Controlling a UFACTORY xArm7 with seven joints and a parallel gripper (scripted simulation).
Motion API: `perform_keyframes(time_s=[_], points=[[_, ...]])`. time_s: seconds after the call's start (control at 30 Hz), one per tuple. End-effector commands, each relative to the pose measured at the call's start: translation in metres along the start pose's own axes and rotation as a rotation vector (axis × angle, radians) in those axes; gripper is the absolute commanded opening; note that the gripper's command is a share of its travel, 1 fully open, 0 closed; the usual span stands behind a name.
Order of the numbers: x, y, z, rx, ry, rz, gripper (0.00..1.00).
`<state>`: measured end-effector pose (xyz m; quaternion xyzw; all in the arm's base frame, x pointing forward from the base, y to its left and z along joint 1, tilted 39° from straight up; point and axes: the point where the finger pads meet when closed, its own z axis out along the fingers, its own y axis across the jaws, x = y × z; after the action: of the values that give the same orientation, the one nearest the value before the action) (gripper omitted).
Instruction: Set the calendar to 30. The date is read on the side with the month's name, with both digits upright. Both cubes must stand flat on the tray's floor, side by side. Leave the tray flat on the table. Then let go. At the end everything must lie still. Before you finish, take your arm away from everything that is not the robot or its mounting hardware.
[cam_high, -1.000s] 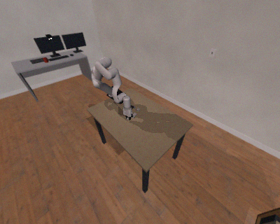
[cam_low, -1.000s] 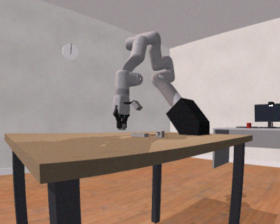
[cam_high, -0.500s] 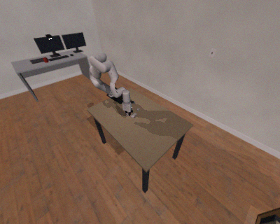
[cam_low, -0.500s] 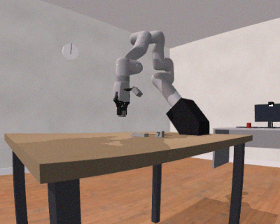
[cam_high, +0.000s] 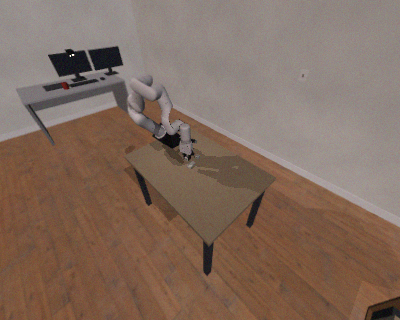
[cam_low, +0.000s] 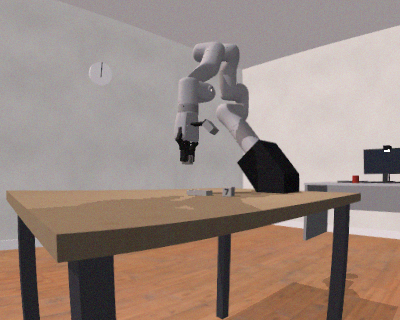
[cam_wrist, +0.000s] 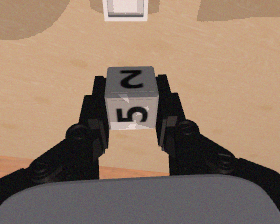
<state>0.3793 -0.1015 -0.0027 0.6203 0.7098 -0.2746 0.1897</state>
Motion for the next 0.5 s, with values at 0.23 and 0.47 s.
perform_keyframes(time_s=[0.23,0.47], points=[[0.069,-0.002,-0.004,0.002,-0.002,0.006,0.29],[0.069,-0.002,-0.004,0.002,-0.002,0.006,0.29]])
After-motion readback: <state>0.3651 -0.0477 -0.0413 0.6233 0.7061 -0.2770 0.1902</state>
